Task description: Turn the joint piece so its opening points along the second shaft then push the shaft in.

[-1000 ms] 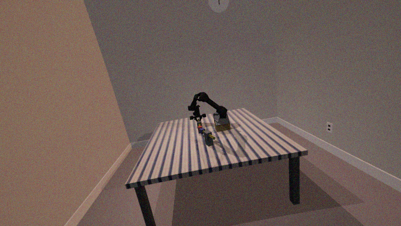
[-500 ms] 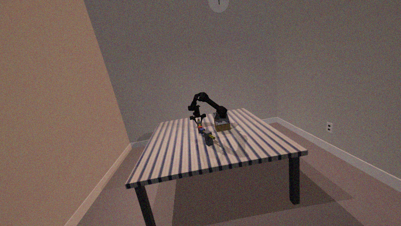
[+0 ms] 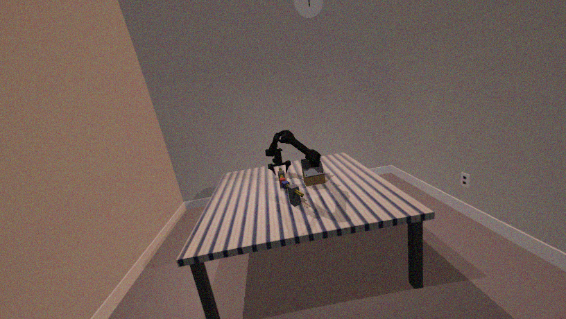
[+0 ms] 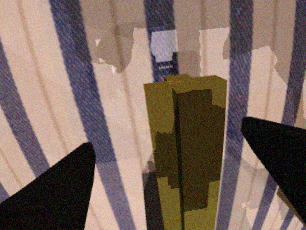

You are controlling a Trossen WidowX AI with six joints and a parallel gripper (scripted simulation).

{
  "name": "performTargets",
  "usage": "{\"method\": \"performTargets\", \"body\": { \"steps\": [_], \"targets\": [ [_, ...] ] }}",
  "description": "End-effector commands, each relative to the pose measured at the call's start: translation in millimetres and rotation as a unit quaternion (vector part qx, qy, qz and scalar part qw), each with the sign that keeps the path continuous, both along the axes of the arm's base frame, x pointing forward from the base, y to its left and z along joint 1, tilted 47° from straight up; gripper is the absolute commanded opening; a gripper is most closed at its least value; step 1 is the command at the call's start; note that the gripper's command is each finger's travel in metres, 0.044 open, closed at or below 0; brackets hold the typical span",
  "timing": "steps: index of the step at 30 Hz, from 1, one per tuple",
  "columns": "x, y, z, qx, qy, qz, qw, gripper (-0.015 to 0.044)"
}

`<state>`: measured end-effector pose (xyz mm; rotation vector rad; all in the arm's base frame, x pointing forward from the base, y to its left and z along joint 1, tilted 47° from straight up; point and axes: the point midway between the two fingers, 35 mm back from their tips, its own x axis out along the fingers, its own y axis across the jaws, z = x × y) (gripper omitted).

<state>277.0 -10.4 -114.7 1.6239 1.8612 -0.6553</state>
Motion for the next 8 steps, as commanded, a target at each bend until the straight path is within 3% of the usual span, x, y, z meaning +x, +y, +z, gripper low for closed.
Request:
{"method": "performTargets", "body": {
  "steps": [1,8],
  "targets": [
    [0.3,-1.7,1.6,0.000,0.000,0.001,1.000,0.0440],
    [2.5,-23.0,21.9,0.006,-0.001,-0.003,1.000,0.0440]
  ]
}}
